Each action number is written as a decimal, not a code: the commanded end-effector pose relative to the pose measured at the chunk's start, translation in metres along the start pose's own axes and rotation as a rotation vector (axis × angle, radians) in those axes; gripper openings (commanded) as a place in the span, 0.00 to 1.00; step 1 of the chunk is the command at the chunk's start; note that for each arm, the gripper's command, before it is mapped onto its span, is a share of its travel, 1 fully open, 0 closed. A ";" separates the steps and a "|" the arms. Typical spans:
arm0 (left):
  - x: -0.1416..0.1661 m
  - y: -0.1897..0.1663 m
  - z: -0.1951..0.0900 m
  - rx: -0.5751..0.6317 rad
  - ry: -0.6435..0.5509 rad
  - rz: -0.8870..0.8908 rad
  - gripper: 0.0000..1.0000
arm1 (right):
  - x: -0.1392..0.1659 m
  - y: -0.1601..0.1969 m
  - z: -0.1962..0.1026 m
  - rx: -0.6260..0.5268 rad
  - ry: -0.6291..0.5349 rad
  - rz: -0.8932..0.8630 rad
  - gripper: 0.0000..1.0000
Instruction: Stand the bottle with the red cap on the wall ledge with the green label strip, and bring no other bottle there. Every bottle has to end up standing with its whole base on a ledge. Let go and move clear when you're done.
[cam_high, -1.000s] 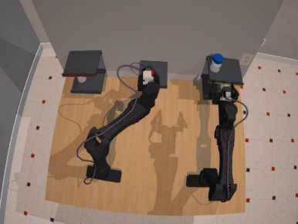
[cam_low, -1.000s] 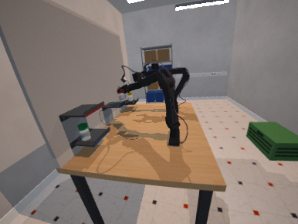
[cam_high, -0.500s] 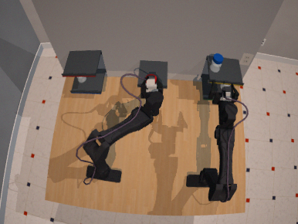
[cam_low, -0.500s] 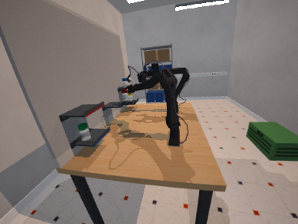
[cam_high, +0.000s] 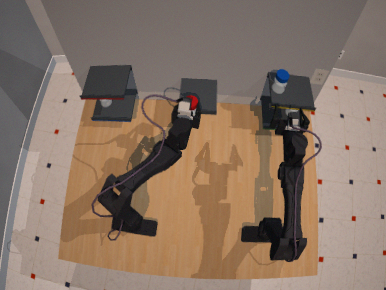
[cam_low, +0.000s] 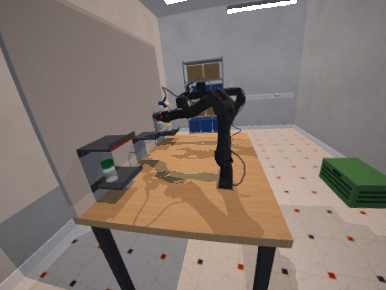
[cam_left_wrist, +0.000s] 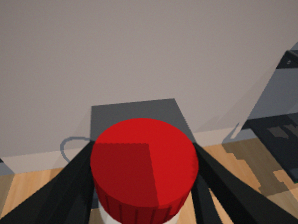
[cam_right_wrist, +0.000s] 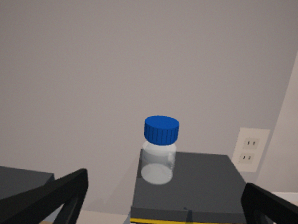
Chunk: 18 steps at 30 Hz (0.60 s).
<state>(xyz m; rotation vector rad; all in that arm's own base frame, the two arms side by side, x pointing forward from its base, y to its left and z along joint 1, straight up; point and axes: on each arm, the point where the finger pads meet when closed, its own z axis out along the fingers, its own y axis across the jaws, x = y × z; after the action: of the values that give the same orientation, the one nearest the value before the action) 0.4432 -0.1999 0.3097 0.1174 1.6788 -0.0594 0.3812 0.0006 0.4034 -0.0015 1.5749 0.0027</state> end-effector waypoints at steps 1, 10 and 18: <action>-0.036 -0.002 -0.006 0.066 -0.107 -0.037 0.50 | -0.008 0.000 0.000 0.003 -0.015 -0.001 1.00; -0.018 -0.004 -0.003 0.065 -0.076 -0.025 0.50 | -0.008 0.000 0.000 0.003 -0.015 -0.001 1.00; -0.040 -0.005 -0.008 0.069 -0.105 -0.038 0.50 | -0.008 0.000 0.000 0.003 -0.015 -0.001 1.00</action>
<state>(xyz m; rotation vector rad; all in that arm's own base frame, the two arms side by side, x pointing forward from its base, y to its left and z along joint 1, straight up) 0.4430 -0.2060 0.3053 0.1613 1.6738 -0.1070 0.3812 0.0006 0.4034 -0.0015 1.5749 0.0027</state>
